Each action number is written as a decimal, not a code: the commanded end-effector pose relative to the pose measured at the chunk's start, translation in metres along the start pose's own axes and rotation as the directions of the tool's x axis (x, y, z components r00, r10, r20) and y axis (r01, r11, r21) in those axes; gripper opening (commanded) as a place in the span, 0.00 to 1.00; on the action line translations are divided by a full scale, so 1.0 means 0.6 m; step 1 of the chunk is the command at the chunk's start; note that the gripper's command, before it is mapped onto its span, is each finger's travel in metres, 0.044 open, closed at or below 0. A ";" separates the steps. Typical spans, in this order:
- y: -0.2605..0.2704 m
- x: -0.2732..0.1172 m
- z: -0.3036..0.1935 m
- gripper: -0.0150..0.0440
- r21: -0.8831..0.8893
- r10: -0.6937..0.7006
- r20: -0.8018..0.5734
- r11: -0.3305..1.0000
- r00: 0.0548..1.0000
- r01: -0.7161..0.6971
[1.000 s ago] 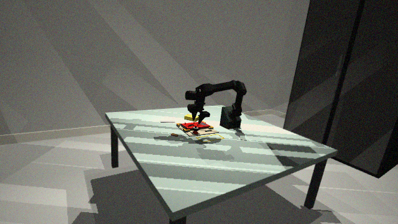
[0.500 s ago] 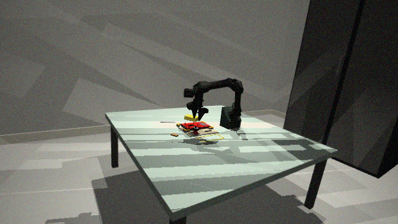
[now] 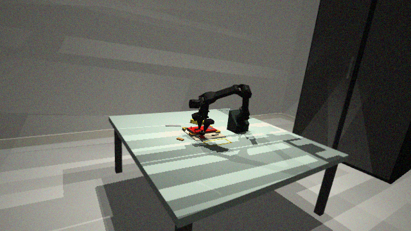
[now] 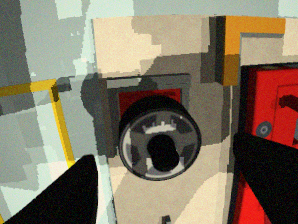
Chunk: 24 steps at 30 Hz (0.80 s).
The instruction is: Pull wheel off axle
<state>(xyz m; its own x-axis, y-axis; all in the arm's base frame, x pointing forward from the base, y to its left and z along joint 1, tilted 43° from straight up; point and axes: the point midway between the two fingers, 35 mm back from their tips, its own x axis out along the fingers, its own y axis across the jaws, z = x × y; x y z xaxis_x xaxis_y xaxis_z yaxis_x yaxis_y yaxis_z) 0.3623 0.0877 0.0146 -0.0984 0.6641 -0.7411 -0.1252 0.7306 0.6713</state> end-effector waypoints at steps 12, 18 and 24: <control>0.002 0.032 -0.004 0.56 0.002 0.004 -0.010 1.000 1.000 -0.004; 0.002 0.032 -0.004 0.49 0.002 0.004 -0.010 1.000 1.000 -0.004; 0.002 0.030 -0.004 0.25 0.002 0.004 -0.010 1.000 1.000 -0.004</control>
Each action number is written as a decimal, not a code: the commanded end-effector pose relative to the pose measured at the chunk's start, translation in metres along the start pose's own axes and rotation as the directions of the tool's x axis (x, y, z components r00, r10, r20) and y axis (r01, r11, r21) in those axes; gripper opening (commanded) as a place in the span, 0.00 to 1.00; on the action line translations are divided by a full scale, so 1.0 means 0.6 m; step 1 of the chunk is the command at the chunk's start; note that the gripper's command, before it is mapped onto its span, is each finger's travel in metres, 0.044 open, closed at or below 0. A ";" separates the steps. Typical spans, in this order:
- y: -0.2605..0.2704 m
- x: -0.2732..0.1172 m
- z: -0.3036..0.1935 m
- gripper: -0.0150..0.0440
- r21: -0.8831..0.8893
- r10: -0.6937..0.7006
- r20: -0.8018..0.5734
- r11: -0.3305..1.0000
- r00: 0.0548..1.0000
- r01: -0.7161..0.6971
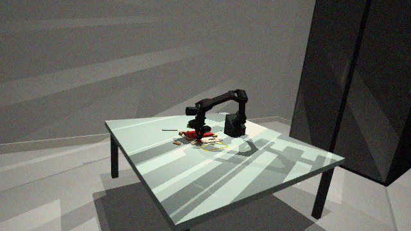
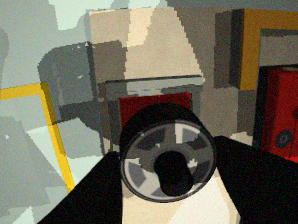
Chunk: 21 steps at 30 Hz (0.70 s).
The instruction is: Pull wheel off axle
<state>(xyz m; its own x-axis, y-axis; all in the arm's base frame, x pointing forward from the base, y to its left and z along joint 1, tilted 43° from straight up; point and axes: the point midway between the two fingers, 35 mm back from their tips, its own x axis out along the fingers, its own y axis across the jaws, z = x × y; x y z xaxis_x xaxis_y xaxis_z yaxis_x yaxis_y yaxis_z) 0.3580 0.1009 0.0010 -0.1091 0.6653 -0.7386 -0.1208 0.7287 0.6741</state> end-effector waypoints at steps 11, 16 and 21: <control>0.000 -0.008 0.000 0.25 -0.001 0.000 0.000 1.000 1.000 0.000; 0.000 -0.010 0.001 0.25 -0.001 0.000 0.000 1.000 1.000 0.000; 0.000 -0.013 0.001 0.25 -0.001 0.000 0.000 1.000 1.000 0.000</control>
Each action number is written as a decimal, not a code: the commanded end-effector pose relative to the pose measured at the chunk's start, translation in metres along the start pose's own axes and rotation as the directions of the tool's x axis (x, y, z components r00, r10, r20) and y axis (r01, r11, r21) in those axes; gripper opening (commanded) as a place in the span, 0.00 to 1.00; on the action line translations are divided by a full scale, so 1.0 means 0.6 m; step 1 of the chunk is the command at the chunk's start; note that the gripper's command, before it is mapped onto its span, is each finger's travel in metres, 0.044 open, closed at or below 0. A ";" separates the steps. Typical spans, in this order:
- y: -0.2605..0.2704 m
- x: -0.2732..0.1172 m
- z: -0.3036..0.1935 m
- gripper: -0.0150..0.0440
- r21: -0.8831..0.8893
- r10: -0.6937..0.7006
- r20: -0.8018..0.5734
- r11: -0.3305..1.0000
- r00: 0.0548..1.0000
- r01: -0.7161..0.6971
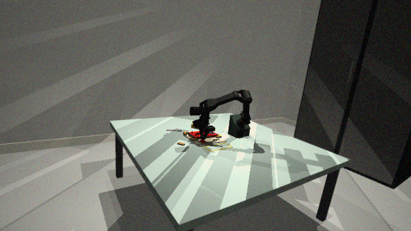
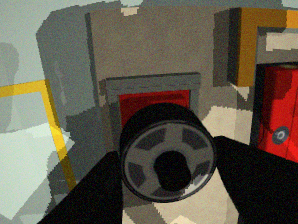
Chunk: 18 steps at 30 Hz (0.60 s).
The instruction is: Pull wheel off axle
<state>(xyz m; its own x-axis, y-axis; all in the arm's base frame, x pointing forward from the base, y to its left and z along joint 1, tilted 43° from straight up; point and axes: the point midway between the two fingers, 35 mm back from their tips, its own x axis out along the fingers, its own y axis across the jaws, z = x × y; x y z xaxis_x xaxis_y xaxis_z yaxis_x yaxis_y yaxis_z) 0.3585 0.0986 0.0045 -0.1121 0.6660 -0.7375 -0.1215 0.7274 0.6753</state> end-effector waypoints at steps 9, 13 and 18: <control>-0.001 -0.011 0.001 0.25 0.001 -0.001 0.003 1.000 1.000 0.001; -0.001 -0.013 0.001 0.25 0.001 -0.001 0.003 1.000 1.000 0.001; -0.001 -0.016 0.001 0.25 0.002 -0.001 0.003 1.000 1.000 0.001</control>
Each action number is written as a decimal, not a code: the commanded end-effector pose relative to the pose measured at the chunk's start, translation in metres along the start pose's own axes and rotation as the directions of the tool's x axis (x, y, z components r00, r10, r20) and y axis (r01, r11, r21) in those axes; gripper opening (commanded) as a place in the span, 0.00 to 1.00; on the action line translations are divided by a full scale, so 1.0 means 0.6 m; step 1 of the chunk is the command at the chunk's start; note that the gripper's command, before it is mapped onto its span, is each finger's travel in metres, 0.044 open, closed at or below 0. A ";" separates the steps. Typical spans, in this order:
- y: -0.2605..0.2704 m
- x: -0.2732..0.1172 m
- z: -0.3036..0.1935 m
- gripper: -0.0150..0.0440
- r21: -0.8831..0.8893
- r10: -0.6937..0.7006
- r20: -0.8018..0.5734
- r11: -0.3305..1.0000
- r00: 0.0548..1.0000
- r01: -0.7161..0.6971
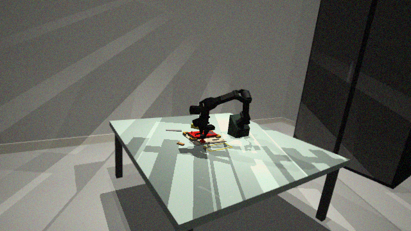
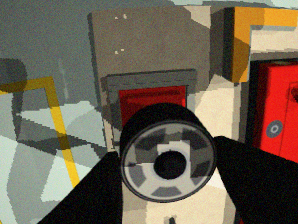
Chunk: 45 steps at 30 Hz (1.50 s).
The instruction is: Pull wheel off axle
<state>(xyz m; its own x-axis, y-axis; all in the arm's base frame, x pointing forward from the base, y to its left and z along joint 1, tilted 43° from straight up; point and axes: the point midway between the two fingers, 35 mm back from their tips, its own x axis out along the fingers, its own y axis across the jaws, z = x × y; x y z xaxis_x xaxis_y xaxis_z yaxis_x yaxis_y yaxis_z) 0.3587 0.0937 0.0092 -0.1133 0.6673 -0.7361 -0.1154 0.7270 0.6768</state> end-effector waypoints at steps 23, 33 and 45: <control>-0.001 -0.017 0.002 0.25 -0.003 -0.003 0.004 1.000 1.000 0.003; -0.001 -0.023 0.002 0.25 -0.002 -0.002 0.004 1.000 1.000 0.002; -0.001 -0.029 0.001 0.25 -0.001 -0.002 0.004 1.000 1.000 0.002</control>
<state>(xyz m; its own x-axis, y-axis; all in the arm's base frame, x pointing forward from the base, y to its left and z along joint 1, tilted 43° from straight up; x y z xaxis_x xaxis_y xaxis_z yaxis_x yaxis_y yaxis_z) 0.3614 0.0827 0.0207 -0.1093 0.6690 -0.7352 -0.1120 0.7266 0.6778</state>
